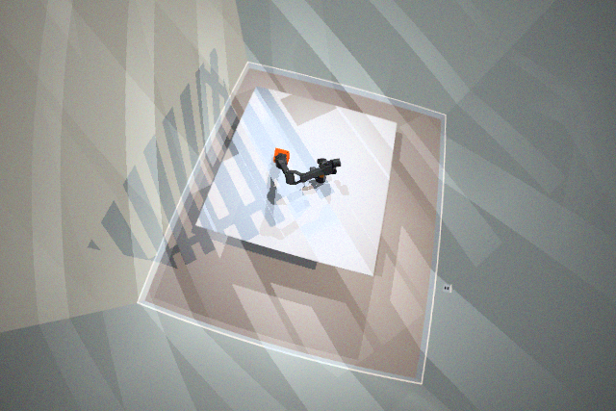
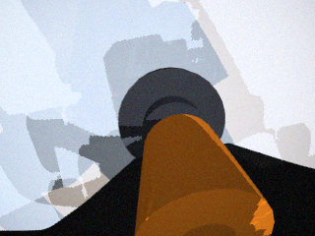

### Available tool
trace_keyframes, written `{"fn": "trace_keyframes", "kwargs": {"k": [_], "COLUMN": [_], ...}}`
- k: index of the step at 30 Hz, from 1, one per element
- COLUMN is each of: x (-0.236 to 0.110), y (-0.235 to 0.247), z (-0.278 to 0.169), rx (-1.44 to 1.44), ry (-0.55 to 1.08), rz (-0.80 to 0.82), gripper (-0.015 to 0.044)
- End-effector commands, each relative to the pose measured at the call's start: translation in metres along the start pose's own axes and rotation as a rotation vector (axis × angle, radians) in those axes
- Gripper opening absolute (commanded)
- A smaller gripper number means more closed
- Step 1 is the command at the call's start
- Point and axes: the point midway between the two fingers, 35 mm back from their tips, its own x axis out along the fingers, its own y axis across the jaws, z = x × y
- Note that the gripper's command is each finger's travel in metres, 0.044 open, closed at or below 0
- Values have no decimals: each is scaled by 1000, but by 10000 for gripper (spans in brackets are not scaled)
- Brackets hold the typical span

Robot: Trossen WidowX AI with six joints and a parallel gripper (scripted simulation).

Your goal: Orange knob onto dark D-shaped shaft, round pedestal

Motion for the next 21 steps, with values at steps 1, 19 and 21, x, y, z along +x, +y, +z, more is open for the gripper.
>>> {"fn": "trace_keyframes", "kwargs": {"k": [1,19,21], "x": [0,3,3], "y": [0,2,2], "z": [0,0,0], "rx": [-5,-5,-5], "ry": [2,2,2], "rz": [-4,-4,-4], "gripper": [0,0,0]}}
